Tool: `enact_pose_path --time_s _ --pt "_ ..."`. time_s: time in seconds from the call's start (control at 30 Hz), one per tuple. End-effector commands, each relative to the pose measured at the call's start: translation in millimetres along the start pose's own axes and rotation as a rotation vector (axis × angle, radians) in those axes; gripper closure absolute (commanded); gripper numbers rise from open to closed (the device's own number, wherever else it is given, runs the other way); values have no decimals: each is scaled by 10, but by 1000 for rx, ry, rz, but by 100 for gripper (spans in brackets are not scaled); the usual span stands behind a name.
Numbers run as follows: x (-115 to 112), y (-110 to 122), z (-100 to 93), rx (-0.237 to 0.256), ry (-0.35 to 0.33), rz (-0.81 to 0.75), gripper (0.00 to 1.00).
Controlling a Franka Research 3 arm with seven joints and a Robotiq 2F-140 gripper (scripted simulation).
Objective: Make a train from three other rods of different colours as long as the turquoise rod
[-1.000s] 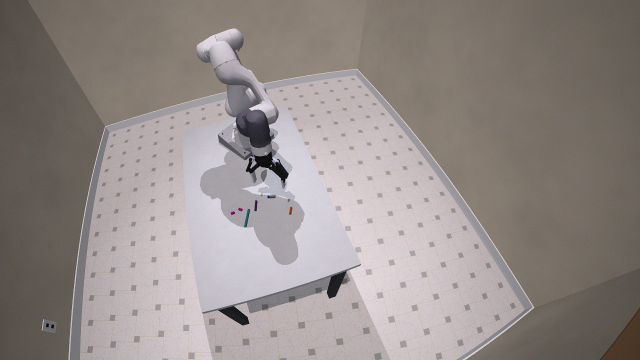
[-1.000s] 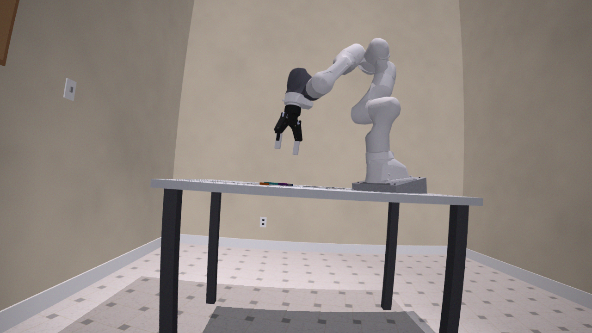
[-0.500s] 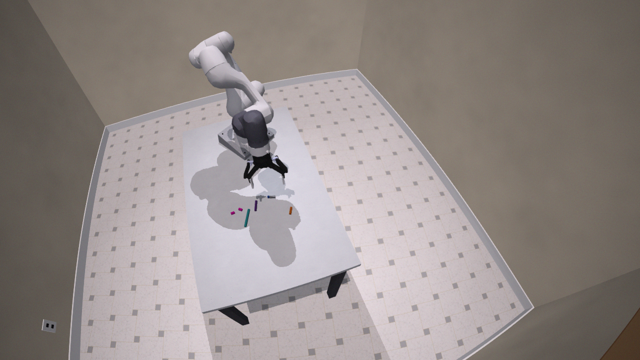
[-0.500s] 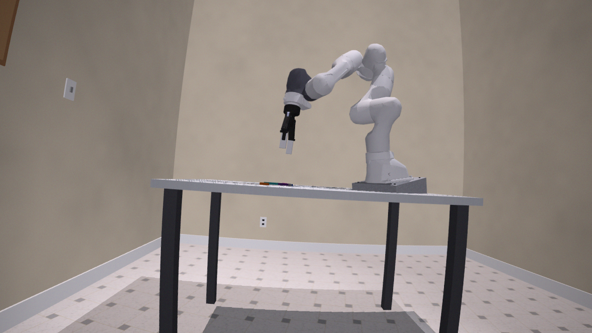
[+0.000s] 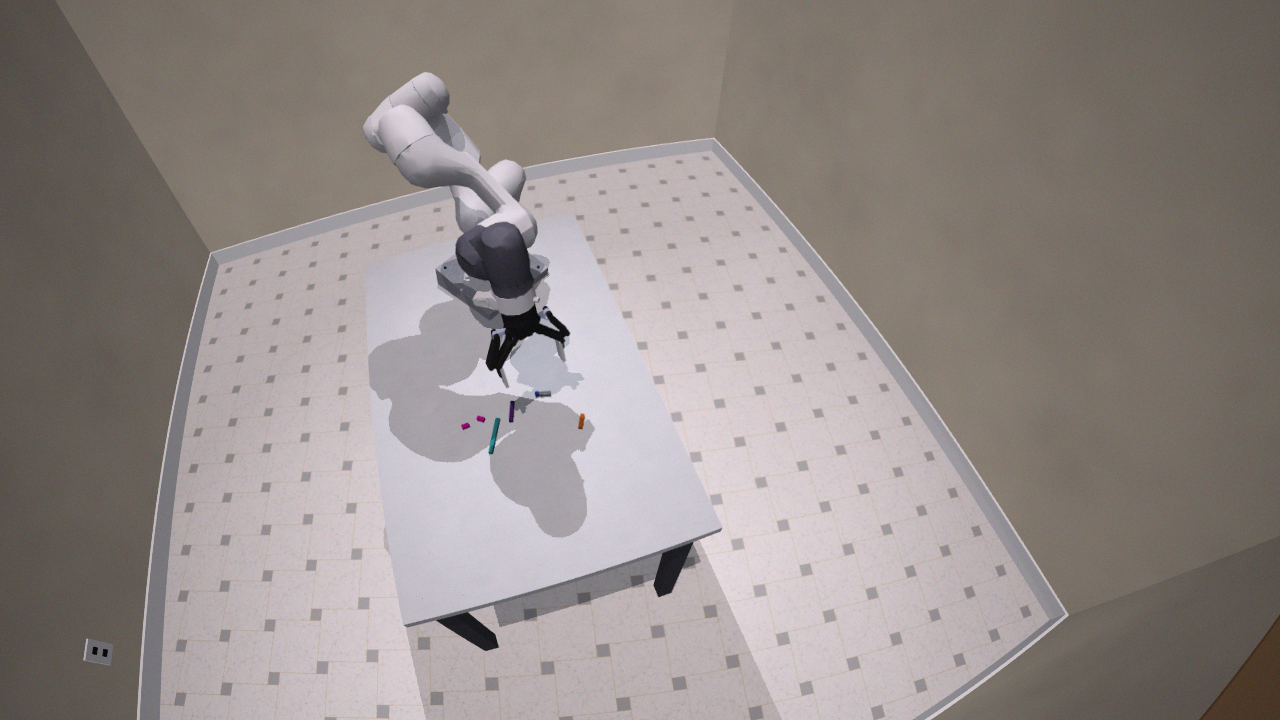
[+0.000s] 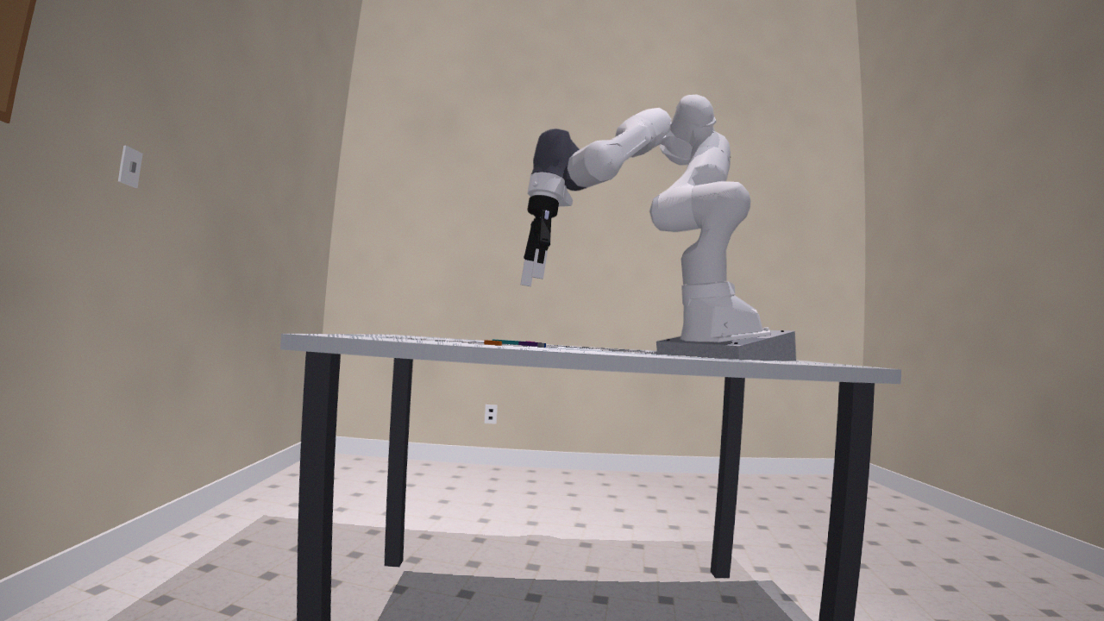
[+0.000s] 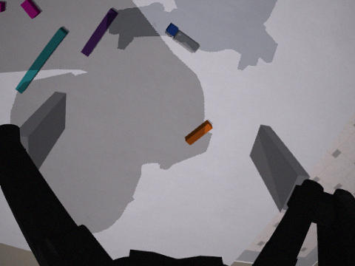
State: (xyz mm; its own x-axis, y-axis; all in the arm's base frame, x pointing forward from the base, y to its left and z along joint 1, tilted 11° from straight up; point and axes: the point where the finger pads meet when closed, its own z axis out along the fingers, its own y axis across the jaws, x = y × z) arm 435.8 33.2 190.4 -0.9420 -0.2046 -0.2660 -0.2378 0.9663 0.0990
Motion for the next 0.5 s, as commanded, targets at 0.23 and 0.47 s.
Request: enact_pose_path --time_s 0.23,0.47 --pt "29 -100 23 -12 18 -433 0" --pt "32 -143 43 -15 19 -603 0"
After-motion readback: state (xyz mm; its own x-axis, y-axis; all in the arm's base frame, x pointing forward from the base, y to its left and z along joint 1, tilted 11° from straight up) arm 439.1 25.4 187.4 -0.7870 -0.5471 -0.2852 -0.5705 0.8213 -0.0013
